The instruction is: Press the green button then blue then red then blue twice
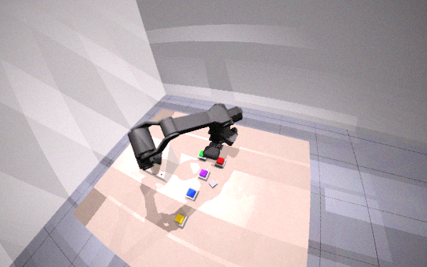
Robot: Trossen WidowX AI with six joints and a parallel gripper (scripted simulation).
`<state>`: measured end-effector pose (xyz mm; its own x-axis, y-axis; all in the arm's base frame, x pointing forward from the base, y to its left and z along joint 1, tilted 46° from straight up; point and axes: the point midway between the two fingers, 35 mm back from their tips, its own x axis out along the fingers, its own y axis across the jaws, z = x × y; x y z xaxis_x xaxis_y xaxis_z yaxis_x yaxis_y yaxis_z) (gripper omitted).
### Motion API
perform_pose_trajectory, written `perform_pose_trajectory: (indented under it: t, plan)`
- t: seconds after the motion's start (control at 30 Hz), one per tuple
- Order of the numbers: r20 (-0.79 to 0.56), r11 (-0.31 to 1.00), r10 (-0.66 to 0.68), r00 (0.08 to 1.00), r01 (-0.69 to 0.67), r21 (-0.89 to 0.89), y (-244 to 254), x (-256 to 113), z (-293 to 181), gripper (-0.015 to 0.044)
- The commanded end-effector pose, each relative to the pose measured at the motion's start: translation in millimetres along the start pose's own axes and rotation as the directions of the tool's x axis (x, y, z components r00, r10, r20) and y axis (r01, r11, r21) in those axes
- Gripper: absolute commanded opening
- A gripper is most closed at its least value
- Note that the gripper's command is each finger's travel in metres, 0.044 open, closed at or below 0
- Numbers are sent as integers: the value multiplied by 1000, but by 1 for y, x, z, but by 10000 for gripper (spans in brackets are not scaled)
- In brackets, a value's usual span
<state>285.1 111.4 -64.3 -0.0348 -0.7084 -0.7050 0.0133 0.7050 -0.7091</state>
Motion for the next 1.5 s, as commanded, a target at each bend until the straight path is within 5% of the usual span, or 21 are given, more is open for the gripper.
perform_pose_trajectory:
  t: [0.0, 0.17, 1.47]
  plan:
    - [4, 1000, 9, 1000, -9, 19, 5, 2, 4, 20]
    - [4, 1000, 7, 1000, -7, 20, 5, 61, 4, 20]
    - [4, 1000, 5, 1000, -5, 20, 5, 94, 4, 20]
